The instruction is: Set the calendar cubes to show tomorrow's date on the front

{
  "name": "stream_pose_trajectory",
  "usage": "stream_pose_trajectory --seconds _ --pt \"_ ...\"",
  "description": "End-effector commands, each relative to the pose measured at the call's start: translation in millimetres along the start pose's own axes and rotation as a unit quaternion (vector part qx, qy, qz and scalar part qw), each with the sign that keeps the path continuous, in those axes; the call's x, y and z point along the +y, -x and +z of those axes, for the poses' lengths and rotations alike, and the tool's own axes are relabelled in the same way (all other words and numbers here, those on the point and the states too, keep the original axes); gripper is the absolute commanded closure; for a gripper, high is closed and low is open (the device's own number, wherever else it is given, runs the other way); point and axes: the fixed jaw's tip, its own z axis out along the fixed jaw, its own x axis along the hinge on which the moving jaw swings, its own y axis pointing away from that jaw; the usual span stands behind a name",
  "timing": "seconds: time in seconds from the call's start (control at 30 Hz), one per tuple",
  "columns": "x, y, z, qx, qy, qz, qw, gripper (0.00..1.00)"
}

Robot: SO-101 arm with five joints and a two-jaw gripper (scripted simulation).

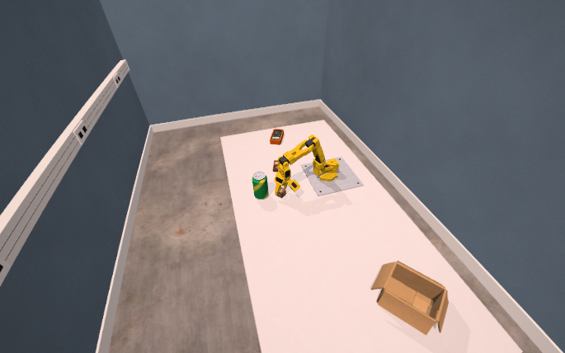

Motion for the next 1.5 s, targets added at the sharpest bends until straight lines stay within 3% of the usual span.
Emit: stream_pose_trajectory --seconds 0.0,0.63,1.47 --pt "2.4 -1.0 6.1 -0.002 0.005 0.001 1.0 0.65" --pt "2.0 -1.0 7.7 -0.002 0.005 0.001 1.0 0.66" --pt "-5.4 -1.1 7.8 -0.002 0.005 0.001 1.0 0.76"
